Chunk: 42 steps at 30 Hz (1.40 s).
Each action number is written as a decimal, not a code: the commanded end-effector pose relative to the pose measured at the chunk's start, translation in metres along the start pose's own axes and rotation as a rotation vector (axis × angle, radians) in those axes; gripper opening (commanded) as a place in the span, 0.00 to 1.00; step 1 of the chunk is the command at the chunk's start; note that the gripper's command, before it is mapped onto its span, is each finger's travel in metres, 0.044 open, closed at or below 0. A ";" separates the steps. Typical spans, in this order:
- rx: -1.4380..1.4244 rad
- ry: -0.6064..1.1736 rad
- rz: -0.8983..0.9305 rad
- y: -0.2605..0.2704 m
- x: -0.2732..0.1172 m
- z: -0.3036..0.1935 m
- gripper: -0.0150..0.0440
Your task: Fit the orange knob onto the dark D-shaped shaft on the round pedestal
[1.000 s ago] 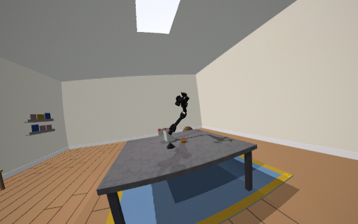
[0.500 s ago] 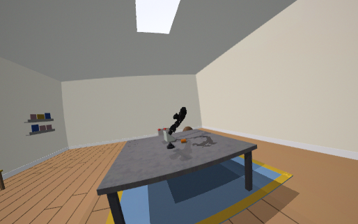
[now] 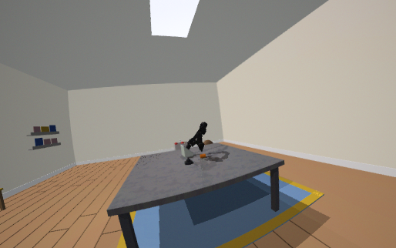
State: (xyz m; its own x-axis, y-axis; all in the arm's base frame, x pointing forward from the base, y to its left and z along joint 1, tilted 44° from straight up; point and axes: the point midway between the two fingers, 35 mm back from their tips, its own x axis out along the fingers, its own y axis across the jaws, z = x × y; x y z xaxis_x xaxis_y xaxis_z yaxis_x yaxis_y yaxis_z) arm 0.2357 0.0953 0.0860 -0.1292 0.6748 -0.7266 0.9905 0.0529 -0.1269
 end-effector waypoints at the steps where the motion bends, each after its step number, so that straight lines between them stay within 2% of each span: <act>1: 0.004 0.013 -0.014 -0.003 0.007 -0.002 1.00; 4: 0.004 0.014 -0.014 -0.003 0.025 -0.002 1.00; 37: 0.004 0.016 -0.014 -0.004 0.072 -0.003 1.00; 42: 0.004 0.016 -0.014 -0.004 0.072 -0.003 0.78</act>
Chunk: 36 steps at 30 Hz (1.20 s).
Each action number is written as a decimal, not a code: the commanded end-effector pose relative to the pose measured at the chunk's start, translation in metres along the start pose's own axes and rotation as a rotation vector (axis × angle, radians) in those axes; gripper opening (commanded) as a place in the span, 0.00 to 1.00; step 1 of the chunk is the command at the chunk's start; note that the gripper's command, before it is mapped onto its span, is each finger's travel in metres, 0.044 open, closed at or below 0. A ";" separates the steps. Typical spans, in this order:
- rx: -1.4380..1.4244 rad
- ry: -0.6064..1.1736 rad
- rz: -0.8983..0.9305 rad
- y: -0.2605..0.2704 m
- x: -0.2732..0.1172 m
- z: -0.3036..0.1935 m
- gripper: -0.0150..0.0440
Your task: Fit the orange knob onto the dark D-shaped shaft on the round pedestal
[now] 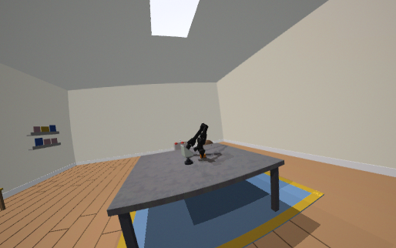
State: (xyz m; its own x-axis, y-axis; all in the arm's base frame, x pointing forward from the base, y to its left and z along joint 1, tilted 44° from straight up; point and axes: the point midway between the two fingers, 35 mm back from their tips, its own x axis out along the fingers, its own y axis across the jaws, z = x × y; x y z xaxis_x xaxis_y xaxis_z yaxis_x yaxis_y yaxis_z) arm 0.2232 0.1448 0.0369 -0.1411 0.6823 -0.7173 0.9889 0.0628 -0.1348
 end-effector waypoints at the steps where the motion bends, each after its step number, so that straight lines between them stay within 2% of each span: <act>1: 0.006 0.004 -0.002 -0.001 0.001 0.000 0.73; 3: 0.006 0.004 -0.002 -0.001 0.001 0.000 0.66; 11: 0.006 0.004 -0.002 -0.001 0.001 0.000 0.66; 20: 0.006 0.004 -0.002 -0.001 0.001 0.000 0.56; 25: 0.003 -0.017 -0.001 0.000 0.000 -0.001 0.56; 36: 0.000 -0.195 -0.002 0.000 -0.007 -0.010 0.56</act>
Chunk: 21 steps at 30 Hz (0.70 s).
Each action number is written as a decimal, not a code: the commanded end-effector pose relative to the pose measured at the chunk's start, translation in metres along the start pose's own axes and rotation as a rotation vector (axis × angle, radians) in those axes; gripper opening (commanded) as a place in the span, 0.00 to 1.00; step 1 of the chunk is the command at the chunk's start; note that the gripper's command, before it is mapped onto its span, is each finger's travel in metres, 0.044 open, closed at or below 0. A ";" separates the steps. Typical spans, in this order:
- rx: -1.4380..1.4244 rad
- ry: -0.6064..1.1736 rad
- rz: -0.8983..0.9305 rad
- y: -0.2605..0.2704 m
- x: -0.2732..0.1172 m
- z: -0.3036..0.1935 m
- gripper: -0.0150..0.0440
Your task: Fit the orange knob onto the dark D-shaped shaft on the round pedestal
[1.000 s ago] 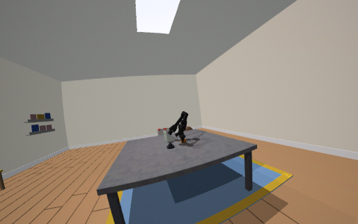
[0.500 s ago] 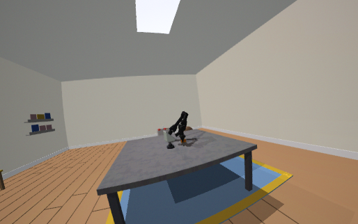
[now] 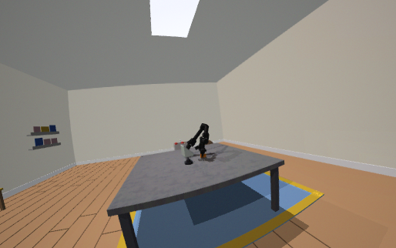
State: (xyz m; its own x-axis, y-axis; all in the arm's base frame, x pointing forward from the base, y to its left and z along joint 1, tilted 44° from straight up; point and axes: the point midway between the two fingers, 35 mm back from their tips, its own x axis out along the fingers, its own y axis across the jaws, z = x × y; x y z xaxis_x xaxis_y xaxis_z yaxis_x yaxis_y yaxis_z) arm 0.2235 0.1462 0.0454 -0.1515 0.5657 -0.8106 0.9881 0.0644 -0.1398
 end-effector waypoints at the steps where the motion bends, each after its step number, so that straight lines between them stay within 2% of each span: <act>1: -0.001 -0.060 0.003 0.000 -0.003 -0.003 0.56; 21: -0.002 -0.351 0.003 0.000 -0.014 -0.019 0.56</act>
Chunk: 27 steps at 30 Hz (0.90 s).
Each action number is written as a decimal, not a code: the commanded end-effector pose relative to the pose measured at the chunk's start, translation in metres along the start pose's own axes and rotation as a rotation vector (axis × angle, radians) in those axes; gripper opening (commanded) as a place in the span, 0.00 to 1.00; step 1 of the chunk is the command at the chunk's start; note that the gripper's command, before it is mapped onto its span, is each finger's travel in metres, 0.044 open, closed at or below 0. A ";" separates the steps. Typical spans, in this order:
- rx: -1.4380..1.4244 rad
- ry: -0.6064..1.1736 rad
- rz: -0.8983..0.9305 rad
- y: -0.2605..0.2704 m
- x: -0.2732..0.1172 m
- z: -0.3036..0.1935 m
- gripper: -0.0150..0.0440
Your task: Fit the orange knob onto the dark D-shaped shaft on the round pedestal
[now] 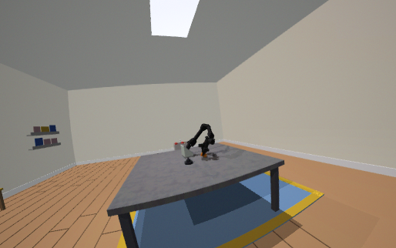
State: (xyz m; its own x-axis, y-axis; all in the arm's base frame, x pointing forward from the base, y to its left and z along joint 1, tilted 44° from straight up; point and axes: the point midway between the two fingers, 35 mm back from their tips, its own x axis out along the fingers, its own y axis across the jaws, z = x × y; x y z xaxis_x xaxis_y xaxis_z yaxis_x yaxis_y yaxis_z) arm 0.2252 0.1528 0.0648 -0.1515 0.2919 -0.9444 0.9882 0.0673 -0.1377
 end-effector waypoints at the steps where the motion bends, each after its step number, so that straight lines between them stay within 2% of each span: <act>1: 0.002 -0.060 0.002 0.001 -0.003 -0.003 0.56; 27: 0.002 -0.456 0.002 0.000 -0.017 -0.025 0.56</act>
State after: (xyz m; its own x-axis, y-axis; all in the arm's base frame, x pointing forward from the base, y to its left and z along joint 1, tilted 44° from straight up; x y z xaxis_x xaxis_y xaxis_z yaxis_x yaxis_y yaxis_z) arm 0.2268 0.1695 0.0860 -0.1319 -0.1148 -0.9846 0.9878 0.0678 -0.1402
